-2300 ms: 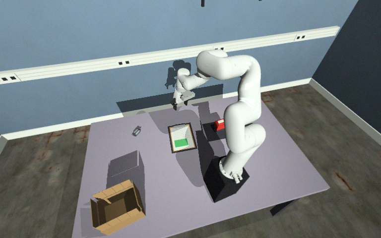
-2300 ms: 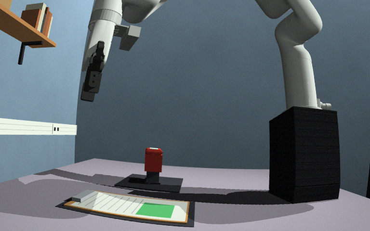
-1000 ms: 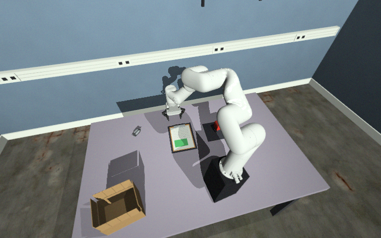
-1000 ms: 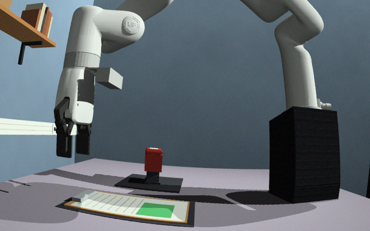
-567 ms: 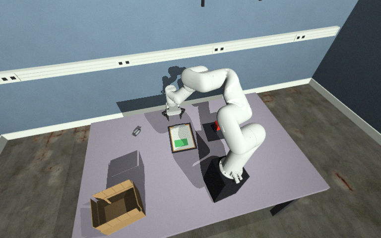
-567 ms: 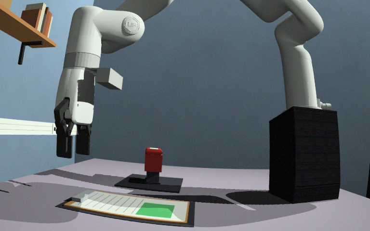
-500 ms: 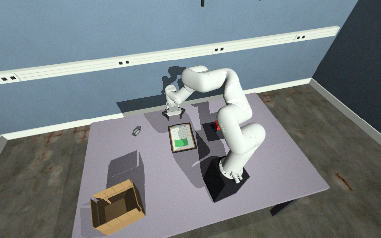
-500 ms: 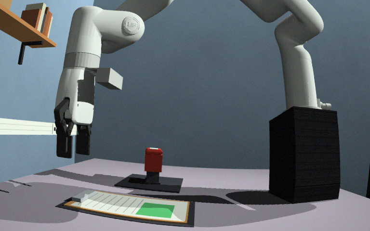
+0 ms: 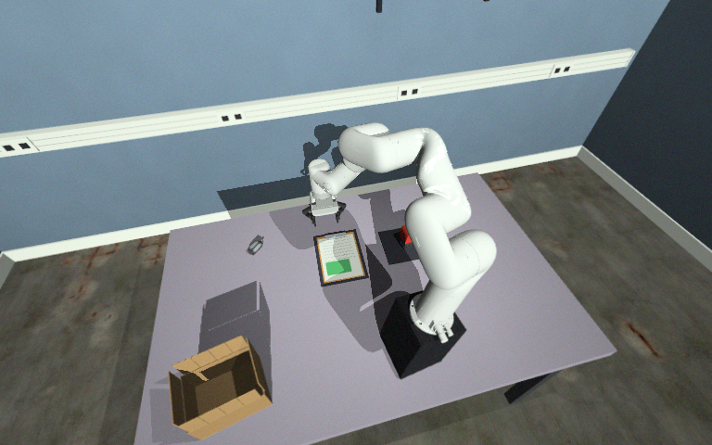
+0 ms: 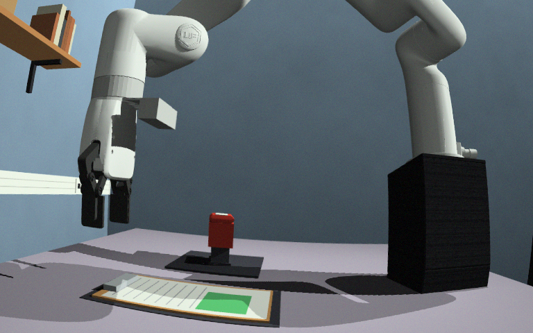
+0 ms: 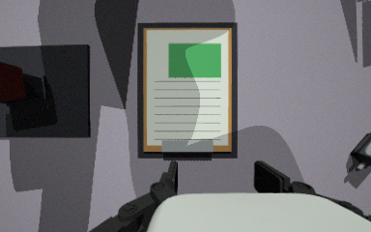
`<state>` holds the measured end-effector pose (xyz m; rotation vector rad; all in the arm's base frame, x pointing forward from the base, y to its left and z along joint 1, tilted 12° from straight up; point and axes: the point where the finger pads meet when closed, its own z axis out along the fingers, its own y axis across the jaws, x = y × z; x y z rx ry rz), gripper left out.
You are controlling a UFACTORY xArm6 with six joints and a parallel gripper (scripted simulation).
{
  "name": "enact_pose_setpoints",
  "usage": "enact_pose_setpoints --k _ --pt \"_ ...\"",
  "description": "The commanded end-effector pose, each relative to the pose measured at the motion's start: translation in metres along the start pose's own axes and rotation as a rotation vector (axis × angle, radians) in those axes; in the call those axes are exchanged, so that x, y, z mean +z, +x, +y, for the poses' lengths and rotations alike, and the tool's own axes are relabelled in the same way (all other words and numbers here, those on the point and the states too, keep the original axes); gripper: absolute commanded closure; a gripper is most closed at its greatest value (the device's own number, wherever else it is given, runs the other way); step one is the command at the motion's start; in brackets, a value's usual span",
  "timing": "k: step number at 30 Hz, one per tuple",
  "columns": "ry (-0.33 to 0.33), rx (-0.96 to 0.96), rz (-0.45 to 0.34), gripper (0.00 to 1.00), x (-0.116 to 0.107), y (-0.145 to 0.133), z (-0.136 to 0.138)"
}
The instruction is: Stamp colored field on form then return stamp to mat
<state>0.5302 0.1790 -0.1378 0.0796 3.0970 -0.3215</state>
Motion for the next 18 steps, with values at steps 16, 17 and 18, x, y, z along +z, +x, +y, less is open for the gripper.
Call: enact_pose_setpoints --k 16,17,18 --pt "-0.001 -0.178 -0.005 0.00 -0.014 -0.003 0.001" --pt "0.000 -0.227 -0.005 0.00 -0.017 -0.004 0.001" --pt "0.000 -0.281 -0.006 0.00 -0.021 -0.004 0.001"
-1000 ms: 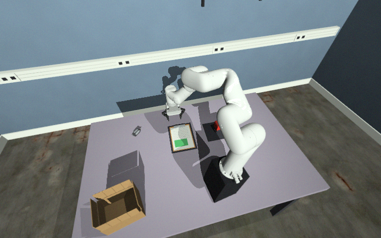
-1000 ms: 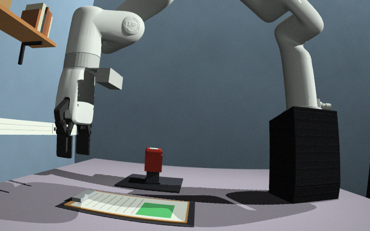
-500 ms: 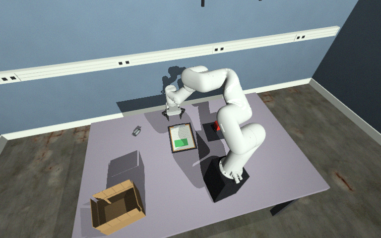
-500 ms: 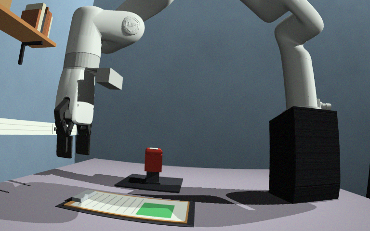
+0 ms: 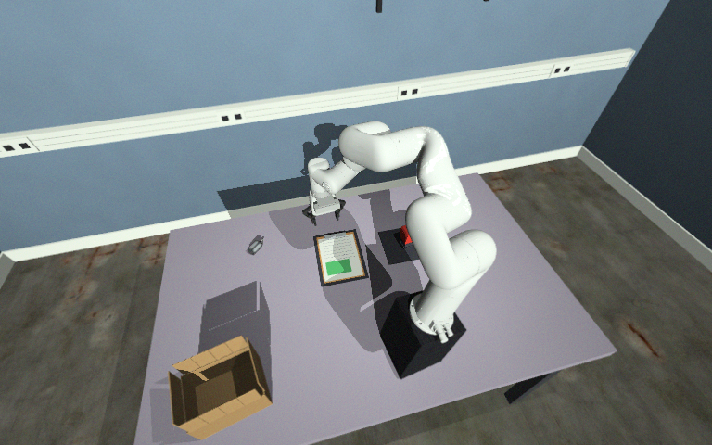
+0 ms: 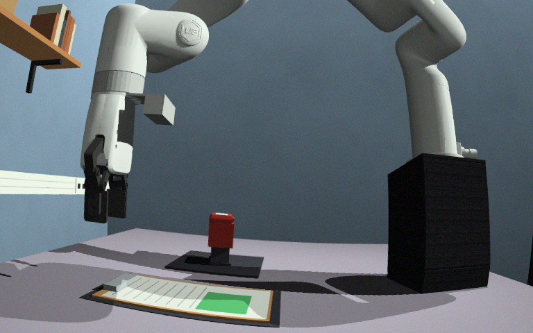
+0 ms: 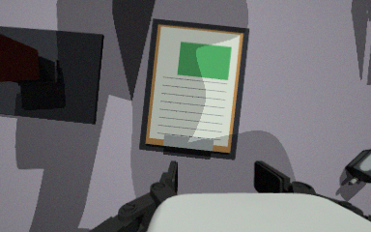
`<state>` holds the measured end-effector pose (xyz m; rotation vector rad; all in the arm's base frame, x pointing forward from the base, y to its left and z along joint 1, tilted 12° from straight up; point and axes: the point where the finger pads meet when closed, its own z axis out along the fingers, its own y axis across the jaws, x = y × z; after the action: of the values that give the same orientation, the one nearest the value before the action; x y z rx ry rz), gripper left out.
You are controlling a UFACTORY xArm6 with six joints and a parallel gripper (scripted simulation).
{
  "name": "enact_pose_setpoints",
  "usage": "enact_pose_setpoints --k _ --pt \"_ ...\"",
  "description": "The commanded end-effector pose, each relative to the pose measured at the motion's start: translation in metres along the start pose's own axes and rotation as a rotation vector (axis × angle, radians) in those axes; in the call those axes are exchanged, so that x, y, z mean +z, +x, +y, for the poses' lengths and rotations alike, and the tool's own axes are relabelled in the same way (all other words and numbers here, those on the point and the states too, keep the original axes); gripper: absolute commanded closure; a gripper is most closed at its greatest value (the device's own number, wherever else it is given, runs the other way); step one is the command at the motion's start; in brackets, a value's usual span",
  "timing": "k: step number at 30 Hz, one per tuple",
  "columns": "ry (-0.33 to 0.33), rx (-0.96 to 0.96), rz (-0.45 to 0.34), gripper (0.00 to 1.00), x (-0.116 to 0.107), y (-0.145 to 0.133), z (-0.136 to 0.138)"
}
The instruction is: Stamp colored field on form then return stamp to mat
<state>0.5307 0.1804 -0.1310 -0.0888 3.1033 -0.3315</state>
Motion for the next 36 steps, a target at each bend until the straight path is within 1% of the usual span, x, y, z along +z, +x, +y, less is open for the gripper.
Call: enact_pose_setpoints --k 1,4,6,7,15,21,23,24,29,33,35,36 --pt "-0.004 -0.233 -0.003 0.00 -0.018 -0.004 0.001" --pt "-0.002 -0.386 -0.005 0.00 -0.032 -0.005 0.001" --pt "-0.002 -0.386 -0.005 0.00 -0.032 -0.005 0.001" --pt "-0.003 -0.516 -0.003 0.00 -0.037 -0.005 0.001" --pt "0.018 -0.853 -0.018 0.00 -0.078 -0.004 0.001" --pt "0.030 -1.121 -0.025 0.00 -0.100 -0.003 0.001" --pt "0.030 -1.121 -0.025 0.00 -0.100 -0.003 0.001" --pt "0.029 -1.252 -0.023 0.00 -0.103 -0.002 0.001" --pt "0.024 -1.446 -0.018 0.00 -0.109 -0.002 0.001" --pt "-0.003 -1.617 -0.007 0.00 -0.109 -0.002 0.001" --pt "-0.004 -1.621 -0.006 0.00 -0.109 -0.002 0.001" --pt "-0.004 -1.621 -0.006 0.09 -0.109 -0.002 0.001"
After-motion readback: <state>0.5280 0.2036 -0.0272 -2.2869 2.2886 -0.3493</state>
